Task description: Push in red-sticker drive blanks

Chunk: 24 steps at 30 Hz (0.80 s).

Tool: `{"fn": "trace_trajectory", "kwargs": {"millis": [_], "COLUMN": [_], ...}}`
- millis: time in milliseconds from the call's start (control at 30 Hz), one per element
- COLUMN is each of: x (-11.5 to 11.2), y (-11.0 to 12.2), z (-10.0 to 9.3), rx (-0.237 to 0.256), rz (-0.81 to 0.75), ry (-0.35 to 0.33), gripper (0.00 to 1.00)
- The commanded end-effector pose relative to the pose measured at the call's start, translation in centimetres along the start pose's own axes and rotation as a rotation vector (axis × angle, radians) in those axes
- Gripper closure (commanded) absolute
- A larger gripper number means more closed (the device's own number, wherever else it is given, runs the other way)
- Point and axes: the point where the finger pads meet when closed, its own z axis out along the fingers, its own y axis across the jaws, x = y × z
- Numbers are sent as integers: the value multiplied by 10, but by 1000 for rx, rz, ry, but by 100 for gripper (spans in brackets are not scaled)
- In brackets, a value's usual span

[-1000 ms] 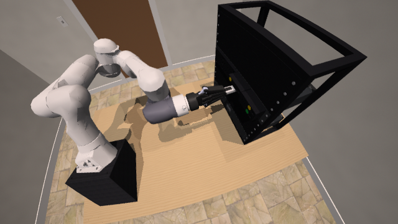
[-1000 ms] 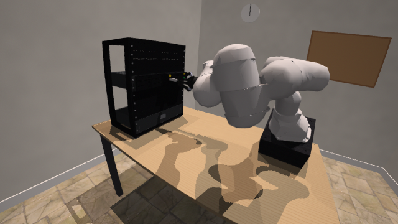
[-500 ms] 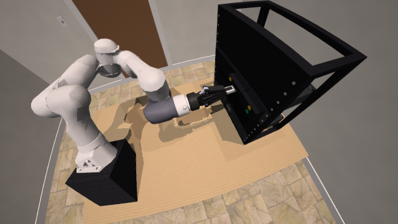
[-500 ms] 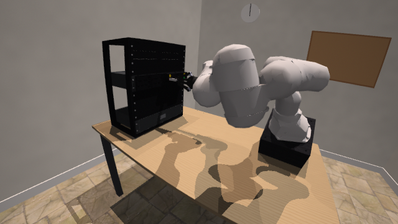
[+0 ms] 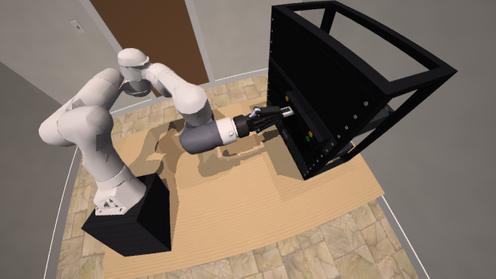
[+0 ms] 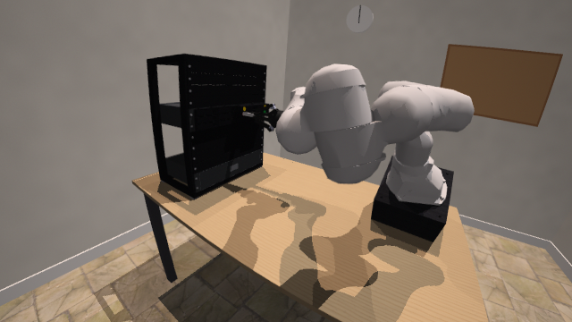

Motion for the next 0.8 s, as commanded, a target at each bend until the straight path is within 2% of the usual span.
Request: {"fn": "trace_trajectory", "kwargs": {"millis": [0,767], "x": [-4,-5], "y": [-2,-3], "z": [1,6], "rx": [4,4], "rz": [-4,-4], "ry": [-8,-8], "gripper": [100,100]}}
